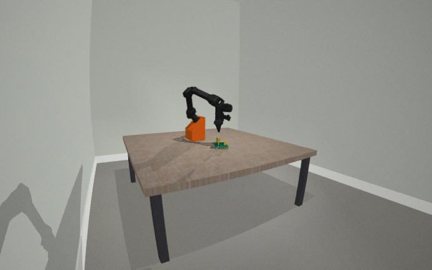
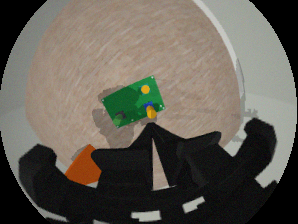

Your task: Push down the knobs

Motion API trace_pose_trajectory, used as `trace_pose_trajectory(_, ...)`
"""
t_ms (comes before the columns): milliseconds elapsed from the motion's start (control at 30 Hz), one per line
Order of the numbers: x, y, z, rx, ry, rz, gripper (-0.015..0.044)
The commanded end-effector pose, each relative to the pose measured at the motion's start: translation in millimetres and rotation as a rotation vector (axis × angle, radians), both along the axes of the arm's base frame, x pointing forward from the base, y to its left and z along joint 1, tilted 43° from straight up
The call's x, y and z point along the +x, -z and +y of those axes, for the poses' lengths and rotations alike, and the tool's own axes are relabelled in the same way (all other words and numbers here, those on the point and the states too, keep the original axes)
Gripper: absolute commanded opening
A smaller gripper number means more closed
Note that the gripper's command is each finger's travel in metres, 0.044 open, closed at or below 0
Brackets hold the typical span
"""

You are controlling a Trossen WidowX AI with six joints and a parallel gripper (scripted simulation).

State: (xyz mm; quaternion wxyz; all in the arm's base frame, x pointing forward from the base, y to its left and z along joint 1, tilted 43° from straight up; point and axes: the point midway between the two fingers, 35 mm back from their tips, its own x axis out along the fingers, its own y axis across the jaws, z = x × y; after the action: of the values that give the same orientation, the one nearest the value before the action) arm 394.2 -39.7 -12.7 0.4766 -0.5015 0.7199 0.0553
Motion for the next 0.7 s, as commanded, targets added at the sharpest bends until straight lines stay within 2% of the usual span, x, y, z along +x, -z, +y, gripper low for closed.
trace_pose_trajectory(0, 5.7, -4.6, -0.6, -0.002, -0.094, 0.089, 0.0000)
trace_pose_trajectory(667, 5.5, 10.8, -16.1, -0.003, -0.110, 0.104, 0.0000)
